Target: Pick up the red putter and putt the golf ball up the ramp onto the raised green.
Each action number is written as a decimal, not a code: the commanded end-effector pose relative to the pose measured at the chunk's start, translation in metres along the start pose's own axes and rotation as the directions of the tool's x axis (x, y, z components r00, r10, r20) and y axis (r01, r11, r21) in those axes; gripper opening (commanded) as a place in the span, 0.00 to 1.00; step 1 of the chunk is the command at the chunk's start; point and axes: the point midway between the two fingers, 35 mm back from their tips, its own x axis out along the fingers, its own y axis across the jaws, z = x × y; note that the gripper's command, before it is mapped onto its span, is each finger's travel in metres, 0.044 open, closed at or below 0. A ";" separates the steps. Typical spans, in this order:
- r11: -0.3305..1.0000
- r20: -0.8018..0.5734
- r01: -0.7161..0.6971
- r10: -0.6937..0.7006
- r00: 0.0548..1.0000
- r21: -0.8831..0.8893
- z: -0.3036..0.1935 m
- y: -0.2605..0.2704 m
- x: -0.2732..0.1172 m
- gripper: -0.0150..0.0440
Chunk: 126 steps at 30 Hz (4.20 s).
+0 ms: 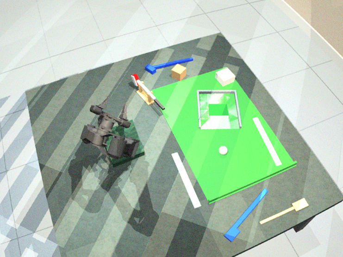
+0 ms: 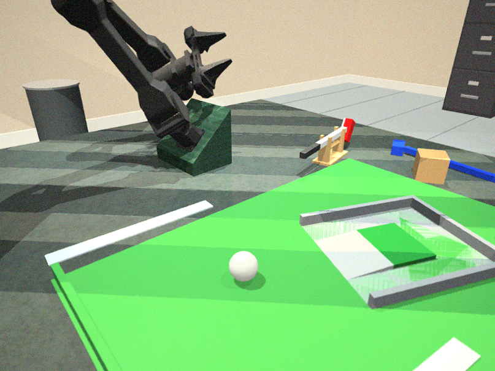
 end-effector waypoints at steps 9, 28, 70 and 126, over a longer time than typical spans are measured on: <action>0.913 0.024 -0.373 0.374 0.927 0.165 0.006 0.029 0.036 1.00; 0.002 0.434 -0.983 0.897 0.084 0.186 0.058 0.133 0.106 1.00; -0.594 0.825 -0.802 0.485 -0.291 0.066 0.118 0.258 0.139 1.00; -0.598 0.829 -0.799 0.480 -0.288 0.068 0.065 0.206 0.174 0.25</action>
